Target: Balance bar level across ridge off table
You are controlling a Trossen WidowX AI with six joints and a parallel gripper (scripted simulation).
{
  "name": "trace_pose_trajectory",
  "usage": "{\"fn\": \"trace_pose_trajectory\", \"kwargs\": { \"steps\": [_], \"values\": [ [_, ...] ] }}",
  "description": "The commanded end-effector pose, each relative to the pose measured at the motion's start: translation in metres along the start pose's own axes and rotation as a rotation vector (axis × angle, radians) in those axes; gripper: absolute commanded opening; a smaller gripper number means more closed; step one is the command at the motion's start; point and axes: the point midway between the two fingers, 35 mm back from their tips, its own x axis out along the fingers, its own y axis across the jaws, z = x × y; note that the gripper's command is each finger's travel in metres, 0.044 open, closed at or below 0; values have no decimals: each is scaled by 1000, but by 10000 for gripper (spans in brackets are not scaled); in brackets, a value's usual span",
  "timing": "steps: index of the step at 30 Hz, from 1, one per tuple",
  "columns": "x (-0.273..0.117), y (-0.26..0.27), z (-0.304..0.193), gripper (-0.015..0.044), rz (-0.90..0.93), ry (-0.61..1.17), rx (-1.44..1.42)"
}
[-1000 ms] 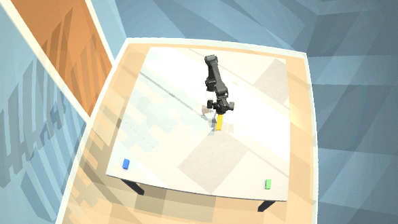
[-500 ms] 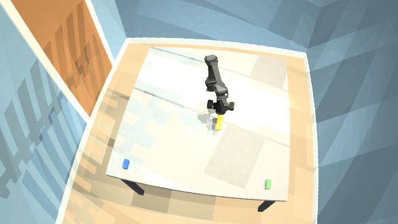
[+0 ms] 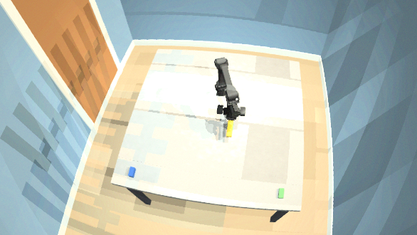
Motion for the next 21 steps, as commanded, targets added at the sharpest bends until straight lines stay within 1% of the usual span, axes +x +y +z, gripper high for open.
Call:
{"fn": "trace_pose_trajectory", "kwargs": {
  "steps": [1, 21],
  "values": [
    [0, 0, 1, 0, -1, -3, -4],
    [2, 0, 1, 0, -1, -3, -4]
  ]
}}
